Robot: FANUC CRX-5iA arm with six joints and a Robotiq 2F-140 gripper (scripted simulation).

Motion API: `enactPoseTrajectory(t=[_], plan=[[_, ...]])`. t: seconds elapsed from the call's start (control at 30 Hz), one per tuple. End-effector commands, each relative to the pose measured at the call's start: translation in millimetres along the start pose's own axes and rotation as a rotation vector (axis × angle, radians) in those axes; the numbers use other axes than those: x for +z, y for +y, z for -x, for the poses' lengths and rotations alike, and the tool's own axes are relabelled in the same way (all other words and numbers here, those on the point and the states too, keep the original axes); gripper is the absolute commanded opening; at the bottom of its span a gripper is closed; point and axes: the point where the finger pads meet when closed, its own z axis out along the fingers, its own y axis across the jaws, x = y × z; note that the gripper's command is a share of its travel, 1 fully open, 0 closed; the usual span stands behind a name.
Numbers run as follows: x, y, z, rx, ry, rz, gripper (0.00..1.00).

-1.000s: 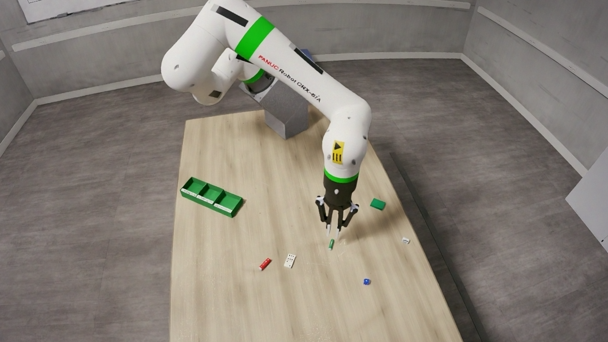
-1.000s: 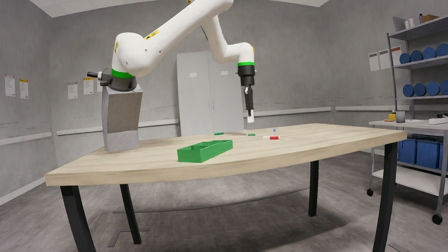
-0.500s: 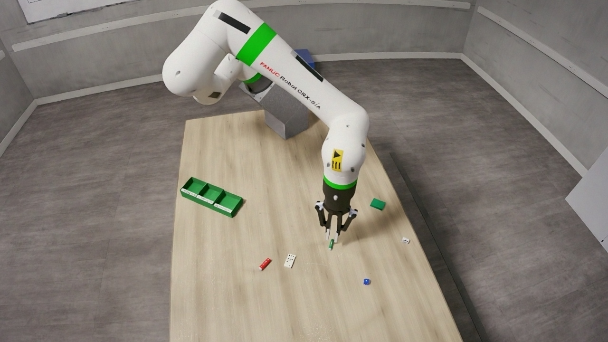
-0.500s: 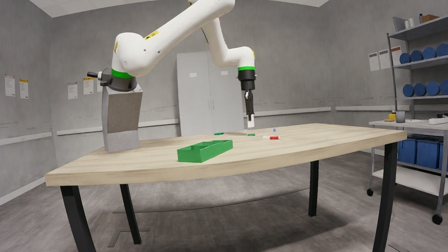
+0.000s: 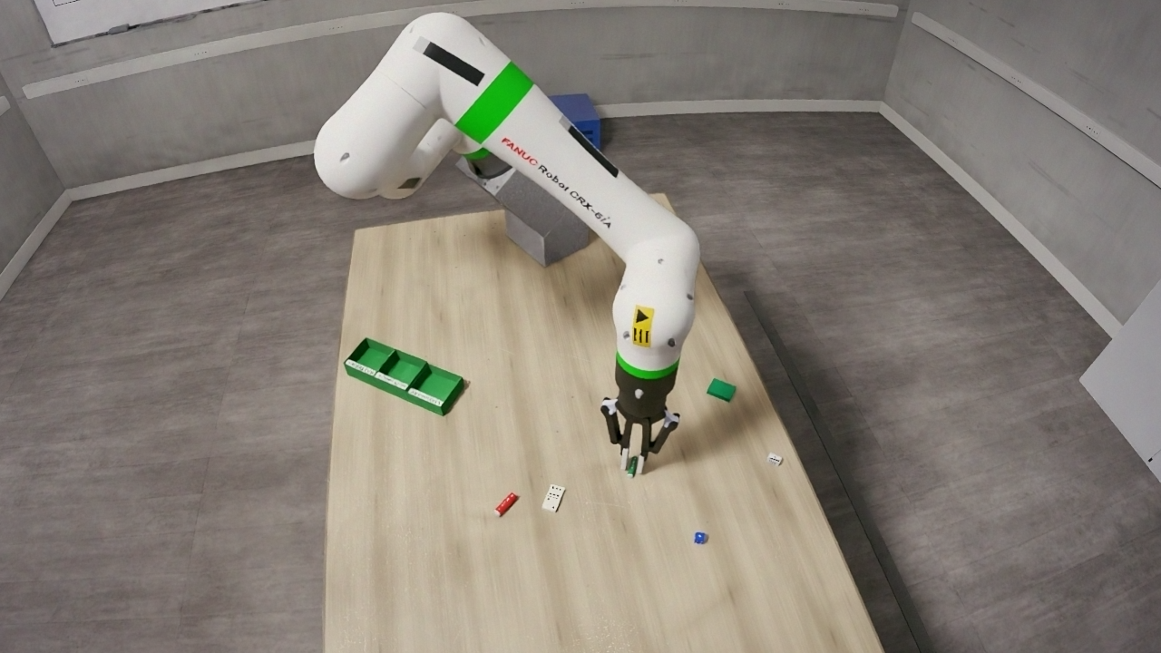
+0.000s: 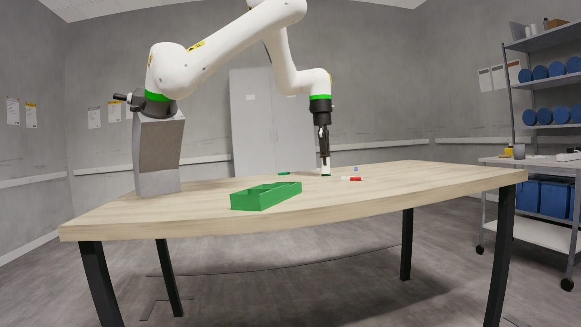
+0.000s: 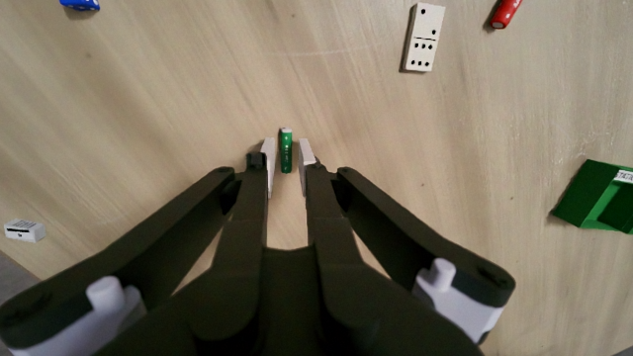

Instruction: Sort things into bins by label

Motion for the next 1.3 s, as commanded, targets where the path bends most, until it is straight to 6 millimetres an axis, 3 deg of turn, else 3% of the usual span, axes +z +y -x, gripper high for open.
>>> enactPoseTrajectory(t=[0.0,0.5,0.53,1.27], plan=[[4.0,-0.2,-0.1,0.0,0.0,0.0,0.23],[9.4,-0.1,0.1,0.0,0.0,0.0,0.23],[9.4,-0.1,0.1,0.0,0.0,0.0,0.12],[9.4,-0.1,0.1,0.0,0.0,0.0,0.12]])
